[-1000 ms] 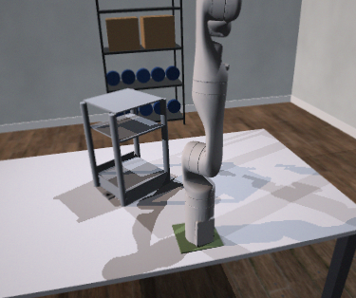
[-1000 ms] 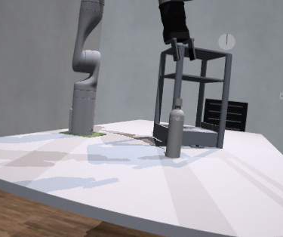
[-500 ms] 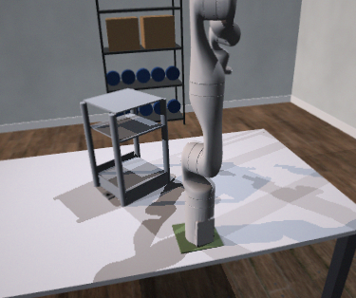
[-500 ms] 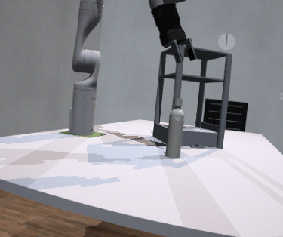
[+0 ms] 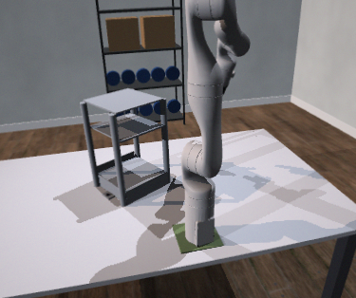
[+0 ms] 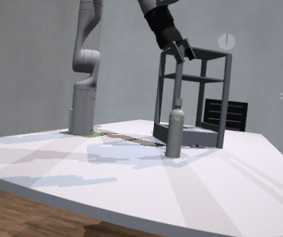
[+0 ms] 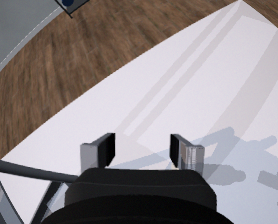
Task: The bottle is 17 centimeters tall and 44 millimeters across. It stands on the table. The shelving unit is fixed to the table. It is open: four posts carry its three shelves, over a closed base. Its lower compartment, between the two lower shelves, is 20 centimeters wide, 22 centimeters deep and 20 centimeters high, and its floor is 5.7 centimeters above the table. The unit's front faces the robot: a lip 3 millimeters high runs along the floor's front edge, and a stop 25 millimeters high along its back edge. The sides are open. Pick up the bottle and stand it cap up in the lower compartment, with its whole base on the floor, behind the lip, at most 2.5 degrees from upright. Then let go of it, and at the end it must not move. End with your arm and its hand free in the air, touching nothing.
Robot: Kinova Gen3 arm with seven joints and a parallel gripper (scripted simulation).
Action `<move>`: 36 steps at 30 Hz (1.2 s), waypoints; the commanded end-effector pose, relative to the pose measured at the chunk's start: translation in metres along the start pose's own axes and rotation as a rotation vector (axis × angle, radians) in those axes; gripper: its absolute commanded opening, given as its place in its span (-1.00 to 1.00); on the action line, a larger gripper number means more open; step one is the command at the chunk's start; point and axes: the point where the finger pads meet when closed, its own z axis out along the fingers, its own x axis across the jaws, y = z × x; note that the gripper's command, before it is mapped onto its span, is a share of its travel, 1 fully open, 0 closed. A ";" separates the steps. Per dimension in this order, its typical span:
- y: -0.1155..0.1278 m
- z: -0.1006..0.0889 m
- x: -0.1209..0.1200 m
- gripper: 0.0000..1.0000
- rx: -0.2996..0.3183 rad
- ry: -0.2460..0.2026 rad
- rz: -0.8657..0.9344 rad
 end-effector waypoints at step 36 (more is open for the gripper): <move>0.007 0.010 0.010 1.00 0.184 -0.315 -0.307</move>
